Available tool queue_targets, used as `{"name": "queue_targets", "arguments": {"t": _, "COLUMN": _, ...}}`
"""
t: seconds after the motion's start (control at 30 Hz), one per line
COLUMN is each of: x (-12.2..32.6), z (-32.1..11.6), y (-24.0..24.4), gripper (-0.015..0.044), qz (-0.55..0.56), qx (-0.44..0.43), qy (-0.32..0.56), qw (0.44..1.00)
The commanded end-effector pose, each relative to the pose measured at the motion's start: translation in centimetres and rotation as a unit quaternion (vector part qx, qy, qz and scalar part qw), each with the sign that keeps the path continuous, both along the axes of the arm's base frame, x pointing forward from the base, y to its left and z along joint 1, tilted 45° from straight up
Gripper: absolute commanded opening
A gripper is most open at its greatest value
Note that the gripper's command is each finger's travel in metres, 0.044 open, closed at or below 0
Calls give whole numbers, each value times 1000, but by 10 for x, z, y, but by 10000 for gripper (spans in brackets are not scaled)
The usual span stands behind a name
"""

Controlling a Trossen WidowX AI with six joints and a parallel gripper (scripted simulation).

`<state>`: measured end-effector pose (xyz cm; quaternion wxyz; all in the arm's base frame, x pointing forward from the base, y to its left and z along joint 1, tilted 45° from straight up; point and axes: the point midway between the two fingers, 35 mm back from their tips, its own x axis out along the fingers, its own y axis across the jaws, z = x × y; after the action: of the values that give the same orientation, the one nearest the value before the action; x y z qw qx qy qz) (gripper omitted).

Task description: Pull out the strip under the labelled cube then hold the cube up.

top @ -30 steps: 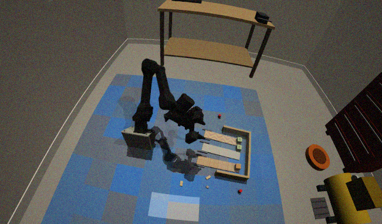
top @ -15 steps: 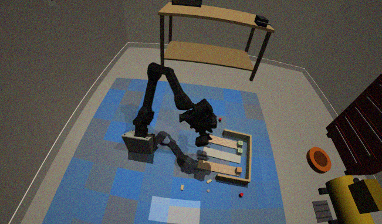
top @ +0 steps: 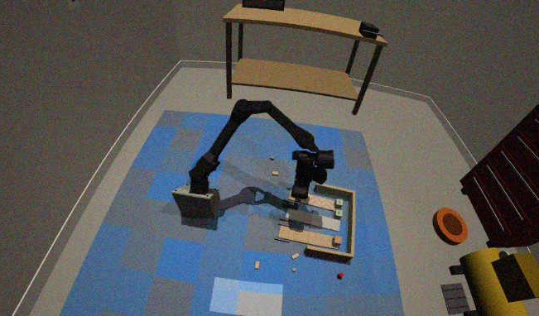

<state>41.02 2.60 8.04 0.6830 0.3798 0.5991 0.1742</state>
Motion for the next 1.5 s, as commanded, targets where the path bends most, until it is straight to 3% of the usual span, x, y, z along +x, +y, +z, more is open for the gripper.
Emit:
{"name": "queue_targets", "arguments": {"t": 0.0, "x": 0, "z": 0, "y": 26, "gripper": 0, "qz": 44, "qx": -2, "qy": 51, "qw": 998}}
{"name": "queue_targets", "arguments": {"t": 1.47, "x": 4, "z": -42, "y": 73, "gripper": 0, "qz": 44, "qx": -1, "qy": 51, "qw": 998}}
